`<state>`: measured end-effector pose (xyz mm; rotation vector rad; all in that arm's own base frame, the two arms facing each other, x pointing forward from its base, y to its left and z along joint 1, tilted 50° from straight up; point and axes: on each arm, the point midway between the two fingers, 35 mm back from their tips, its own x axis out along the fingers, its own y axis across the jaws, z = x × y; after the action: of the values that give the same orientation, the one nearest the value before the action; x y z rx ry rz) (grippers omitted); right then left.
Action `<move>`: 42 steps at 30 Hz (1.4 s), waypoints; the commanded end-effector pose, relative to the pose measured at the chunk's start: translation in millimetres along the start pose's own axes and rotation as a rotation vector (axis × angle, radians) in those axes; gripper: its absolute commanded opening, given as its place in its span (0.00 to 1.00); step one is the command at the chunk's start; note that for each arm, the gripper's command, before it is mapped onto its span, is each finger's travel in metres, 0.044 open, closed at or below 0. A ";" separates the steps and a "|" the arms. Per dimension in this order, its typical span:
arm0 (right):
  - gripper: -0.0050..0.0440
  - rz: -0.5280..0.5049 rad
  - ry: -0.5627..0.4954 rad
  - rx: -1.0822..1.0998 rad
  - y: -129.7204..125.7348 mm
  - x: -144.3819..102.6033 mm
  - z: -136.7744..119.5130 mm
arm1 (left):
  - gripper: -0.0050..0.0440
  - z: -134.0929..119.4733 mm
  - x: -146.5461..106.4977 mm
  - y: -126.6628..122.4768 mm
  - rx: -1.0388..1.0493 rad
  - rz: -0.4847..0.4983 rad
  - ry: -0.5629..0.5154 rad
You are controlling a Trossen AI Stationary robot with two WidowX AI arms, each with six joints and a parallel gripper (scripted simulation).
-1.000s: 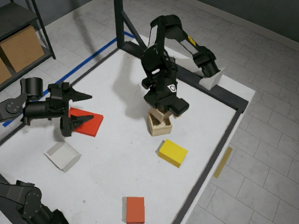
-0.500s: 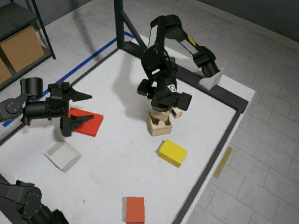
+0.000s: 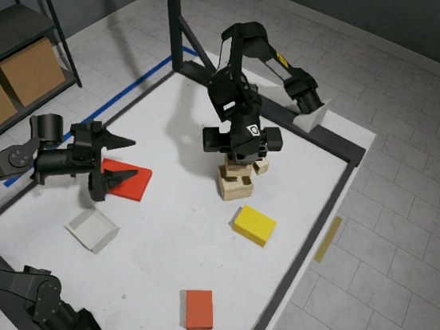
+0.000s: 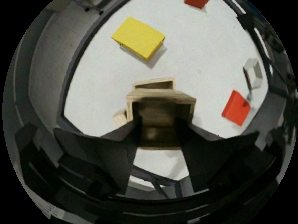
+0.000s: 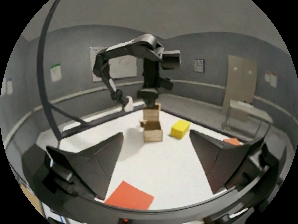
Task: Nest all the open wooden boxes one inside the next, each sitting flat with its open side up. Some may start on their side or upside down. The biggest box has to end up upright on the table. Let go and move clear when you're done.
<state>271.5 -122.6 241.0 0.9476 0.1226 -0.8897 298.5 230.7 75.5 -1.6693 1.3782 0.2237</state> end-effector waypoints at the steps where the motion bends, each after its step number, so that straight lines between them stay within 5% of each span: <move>1: 0.92 0.005 -0.001 0.004 -0.4 -1.4 -0.3 | 0.64 0.9 -6.6 -3.4 -0.132 -0.006 -0.026; 42: 0.92 0.005 -0.001 0.004 -0.4 -1.4 -0.3 | 0.64 0.7 -5.9 -2.6 -1.391 -0.020 -0.017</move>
<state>271.5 -122.6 241.0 0.9476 0.1226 -0.8897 298.4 230.6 75.8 -2.6631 1.2585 1.3458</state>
